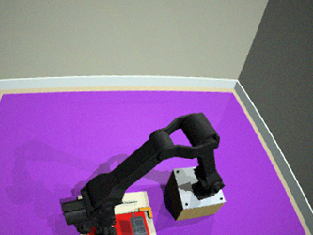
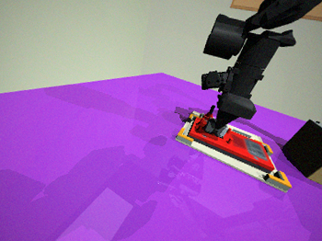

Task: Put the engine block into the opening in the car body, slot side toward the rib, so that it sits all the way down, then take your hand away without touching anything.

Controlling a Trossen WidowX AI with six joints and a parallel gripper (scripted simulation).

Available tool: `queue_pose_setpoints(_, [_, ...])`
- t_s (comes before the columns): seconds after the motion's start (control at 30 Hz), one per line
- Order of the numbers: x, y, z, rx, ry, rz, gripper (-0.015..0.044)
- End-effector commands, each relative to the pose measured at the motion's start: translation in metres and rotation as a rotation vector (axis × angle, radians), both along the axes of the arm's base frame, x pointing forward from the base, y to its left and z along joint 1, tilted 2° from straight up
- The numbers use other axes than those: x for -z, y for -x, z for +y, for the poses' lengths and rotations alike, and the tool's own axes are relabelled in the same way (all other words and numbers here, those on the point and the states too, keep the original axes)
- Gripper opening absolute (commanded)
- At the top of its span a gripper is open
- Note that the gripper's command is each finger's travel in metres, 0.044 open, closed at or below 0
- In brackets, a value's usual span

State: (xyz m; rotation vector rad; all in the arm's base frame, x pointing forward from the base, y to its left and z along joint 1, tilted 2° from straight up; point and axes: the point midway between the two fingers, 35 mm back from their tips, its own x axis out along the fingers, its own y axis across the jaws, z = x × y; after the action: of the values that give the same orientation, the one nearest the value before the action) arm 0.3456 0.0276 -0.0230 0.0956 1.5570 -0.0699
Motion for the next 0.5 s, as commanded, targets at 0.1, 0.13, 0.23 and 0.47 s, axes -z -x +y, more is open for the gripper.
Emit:
queue_pose_setpoints(0.1, [0.0018, -0.0001, 0.0006, -0.004, -0.005, -0.001, 0.0160])
queue_pose_setpoints(0.13, [0.0020, -0.0001, 0.0006, -0.005, -0.005, -0.001, 0.0160])
queue_pose_setpoints(0.23, [0.0026, -0.0001, 0.0006, -0.005, -0.005, -0.001, 0.0160])
queue_pose_setpoints(0.47, [0.0040, -0.0001, 0.0006, -0.006, -0.005, -0.001, 0.0160])
